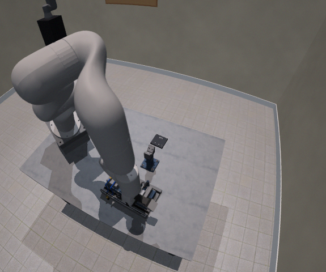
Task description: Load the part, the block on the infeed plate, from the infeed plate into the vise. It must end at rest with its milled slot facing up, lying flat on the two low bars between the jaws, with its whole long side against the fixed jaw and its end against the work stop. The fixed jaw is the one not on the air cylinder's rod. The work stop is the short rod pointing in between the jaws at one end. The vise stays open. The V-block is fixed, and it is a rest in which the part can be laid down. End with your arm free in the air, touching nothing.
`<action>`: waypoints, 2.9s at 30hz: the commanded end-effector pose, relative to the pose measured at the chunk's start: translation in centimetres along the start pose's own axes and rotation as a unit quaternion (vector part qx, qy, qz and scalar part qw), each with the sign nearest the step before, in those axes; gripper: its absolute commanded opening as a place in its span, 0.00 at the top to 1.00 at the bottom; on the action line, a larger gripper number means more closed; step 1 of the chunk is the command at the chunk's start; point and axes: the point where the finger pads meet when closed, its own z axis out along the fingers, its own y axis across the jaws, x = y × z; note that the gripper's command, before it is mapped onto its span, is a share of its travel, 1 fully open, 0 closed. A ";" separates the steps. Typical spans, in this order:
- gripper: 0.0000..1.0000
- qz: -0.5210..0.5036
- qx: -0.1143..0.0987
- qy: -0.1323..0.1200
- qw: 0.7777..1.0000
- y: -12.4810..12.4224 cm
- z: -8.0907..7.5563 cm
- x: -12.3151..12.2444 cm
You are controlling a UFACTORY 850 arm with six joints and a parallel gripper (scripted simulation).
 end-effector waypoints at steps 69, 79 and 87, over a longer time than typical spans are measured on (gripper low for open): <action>1.00 0.000 -0.003 0.011 1.000 0.0 0.9 0.1; 1.00 0.000 -0.003 0.011 1.000 0.0 1.0 0.1; 1.00 0.000 -0.003 0.011 1.000 0.0 1.0 0.1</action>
